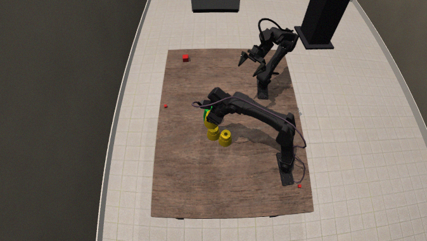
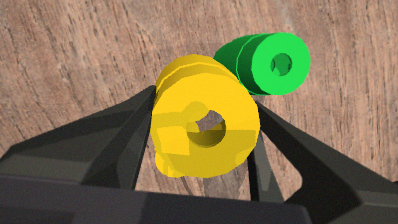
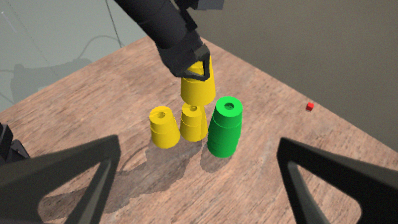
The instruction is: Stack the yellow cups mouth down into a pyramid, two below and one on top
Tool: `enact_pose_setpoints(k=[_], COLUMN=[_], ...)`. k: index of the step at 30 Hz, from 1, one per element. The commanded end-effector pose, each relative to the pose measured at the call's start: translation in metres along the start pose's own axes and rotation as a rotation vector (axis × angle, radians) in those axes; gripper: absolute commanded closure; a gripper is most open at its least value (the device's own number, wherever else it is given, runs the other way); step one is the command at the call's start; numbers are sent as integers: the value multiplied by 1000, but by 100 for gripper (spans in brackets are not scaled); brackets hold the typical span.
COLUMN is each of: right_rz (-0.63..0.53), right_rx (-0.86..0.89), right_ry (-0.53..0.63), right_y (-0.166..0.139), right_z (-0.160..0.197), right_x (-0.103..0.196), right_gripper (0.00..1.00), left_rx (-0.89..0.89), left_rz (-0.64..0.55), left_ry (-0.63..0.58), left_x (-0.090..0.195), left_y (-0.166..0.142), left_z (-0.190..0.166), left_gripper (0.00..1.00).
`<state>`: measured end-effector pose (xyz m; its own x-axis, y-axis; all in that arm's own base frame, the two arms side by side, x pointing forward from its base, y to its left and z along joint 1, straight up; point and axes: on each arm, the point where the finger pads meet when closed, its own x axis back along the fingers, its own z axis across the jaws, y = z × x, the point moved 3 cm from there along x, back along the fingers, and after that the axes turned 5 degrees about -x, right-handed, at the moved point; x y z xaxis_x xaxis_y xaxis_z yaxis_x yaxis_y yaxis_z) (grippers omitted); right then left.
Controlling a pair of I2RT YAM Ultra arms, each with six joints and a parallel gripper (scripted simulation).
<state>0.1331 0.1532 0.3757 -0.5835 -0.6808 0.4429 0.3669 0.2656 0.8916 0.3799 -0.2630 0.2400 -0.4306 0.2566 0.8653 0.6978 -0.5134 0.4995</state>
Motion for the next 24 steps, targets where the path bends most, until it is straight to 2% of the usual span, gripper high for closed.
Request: enact_pose_setpoints(k=[1,16,21,24], right_rz=[-11,-11,-11,-11], right_rx=[-2,-2,-2,-2], right_ry=[3,3,3,3], right_y=[-1,-1,-1,-1], right_z=[1,1,1,1], right_x=[4,4,4,4], right_gripper=[0,0,0,0], left_rx=[3,3,-33,-33], left_rz=[-3,-2,-96,-112], left_ry=[9,9,-6,-3], left_x=[22,57,52,53], left_y=[9,28,46,48], left_z=[1,2,18,26], left_gripper=[100,100,100,100])
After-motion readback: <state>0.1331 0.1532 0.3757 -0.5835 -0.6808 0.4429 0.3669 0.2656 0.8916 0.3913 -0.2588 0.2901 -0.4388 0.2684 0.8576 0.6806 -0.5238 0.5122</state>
